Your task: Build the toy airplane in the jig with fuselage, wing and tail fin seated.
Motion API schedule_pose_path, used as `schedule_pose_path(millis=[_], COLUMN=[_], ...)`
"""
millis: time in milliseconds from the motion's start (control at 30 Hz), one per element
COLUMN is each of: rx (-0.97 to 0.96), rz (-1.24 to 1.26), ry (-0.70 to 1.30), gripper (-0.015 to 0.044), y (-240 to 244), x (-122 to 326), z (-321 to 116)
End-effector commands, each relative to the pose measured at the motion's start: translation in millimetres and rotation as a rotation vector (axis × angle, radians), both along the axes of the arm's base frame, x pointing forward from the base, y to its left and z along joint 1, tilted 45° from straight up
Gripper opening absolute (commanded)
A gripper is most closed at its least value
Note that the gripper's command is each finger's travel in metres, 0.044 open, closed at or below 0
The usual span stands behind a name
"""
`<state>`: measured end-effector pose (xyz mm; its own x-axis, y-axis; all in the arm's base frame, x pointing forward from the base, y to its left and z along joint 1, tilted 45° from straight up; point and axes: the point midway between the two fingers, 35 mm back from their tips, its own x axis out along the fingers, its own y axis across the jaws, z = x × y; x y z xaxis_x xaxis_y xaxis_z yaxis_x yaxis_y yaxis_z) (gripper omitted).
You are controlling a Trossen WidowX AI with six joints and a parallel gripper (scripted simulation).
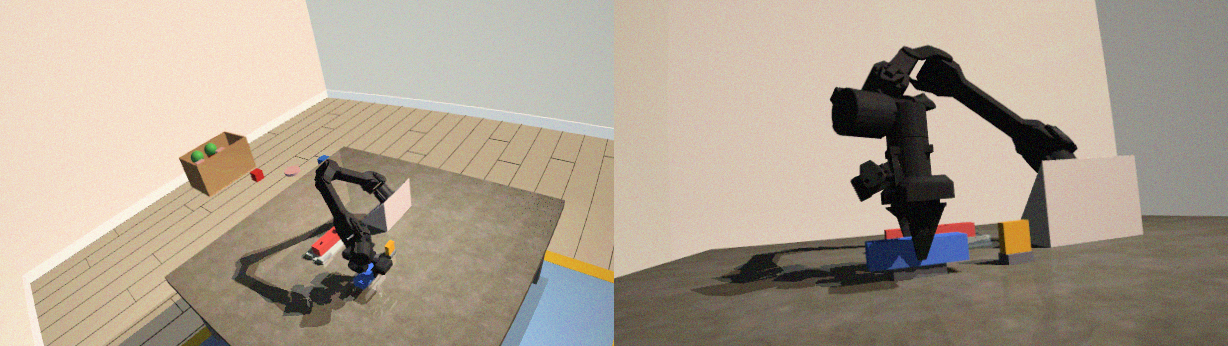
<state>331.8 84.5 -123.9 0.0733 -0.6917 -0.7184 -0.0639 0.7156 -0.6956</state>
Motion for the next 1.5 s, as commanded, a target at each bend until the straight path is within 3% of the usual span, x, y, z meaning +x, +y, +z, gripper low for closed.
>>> schedule_pose_path(millis=[0, 200, 400, 1467], rx=[-0.004, -0.004, -0.002, 0.006], rz=[0.005, 0.005, 0.006, 0.003], ry=[0.001, 0.001, 0.011, 0.005], gripper=[0.0197, 0.0157, 0.0, 0.0], y=[-0.6, -0.6, 6.5, 75.9], x=[0.3, 0.3, 0.2, -5.5], z=[-0.1, -0.1, 5.9, 74.7])
